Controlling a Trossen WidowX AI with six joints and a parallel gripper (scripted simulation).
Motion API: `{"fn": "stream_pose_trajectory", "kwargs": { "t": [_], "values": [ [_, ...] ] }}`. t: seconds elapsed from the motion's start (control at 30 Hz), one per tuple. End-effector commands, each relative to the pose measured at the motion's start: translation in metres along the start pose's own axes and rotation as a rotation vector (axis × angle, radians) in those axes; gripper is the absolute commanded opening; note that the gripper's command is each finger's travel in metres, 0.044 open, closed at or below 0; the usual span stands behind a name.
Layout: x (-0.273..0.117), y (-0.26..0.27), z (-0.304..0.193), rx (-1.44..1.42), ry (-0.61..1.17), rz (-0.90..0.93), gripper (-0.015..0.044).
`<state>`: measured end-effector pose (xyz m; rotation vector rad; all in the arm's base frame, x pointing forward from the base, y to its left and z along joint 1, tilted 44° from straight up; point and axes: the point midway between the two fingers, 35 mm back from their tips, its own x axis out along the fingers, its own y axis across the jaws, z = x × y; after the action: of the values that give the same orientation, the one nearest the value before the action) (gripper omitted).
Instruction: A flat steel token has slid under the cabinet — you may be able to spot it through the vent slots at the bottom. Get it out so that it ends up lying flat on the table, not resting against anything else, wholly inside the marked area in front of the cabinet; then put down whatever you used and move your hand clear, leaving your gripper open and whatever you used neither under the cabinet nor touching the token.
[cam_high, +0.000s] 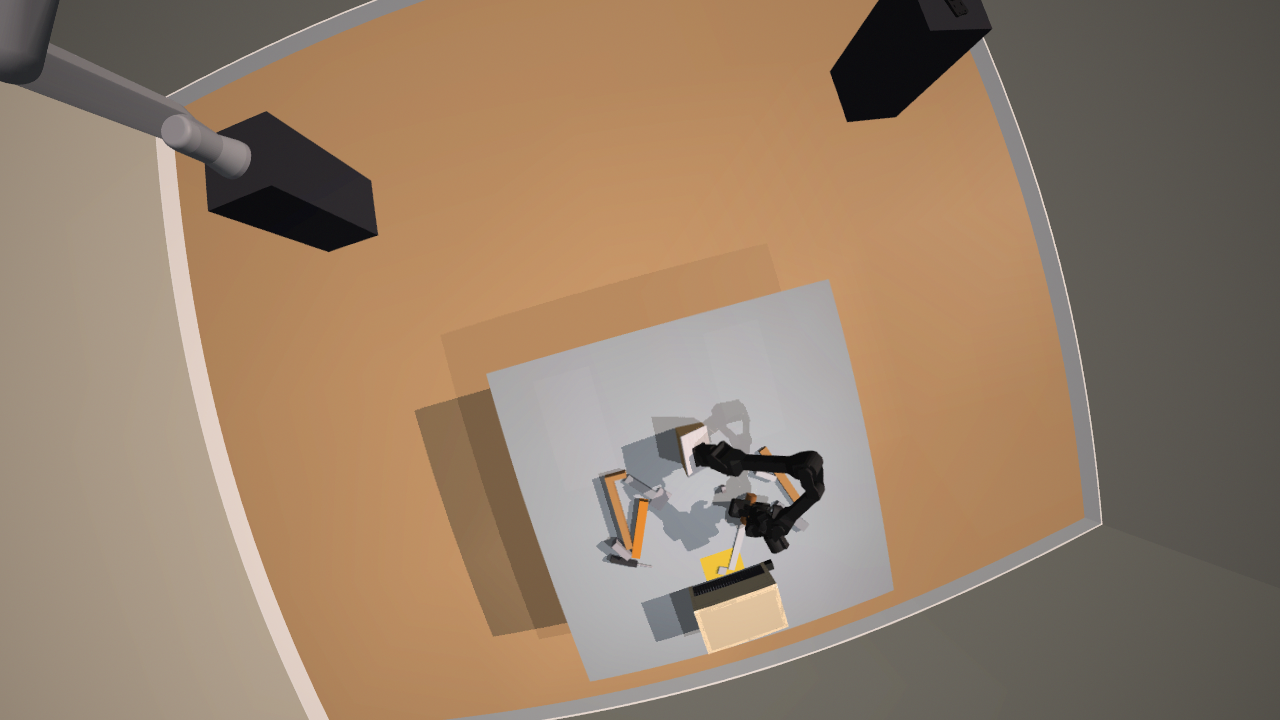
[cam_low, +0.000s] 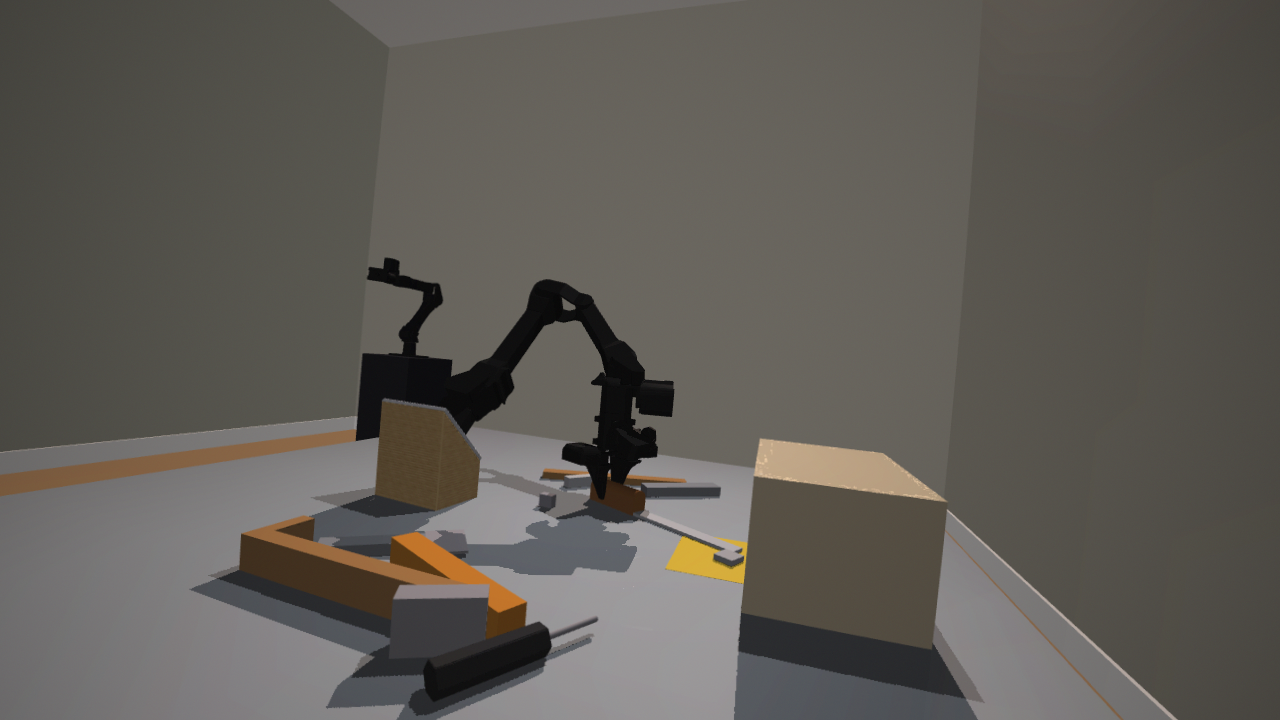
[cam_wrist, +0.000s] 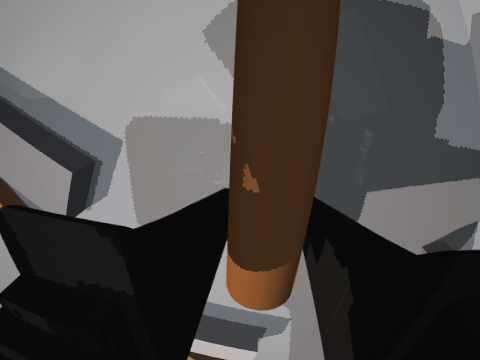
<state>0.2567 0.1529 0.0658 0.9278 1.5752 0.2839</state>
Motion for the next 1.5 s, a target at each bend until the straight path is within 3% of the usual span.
{"fn": "stream_pose_trajectory", "kwargs": {
  "t": [0.0, 1.47],
  "values": [
    [0.000, 0.000, -0.001, 0.002, 0.001, 0.000, 0.0000],
    [-0.003, 0.002, -0.038, 0.001, 0.005, -0.001, 0.0000]
  ]
}}
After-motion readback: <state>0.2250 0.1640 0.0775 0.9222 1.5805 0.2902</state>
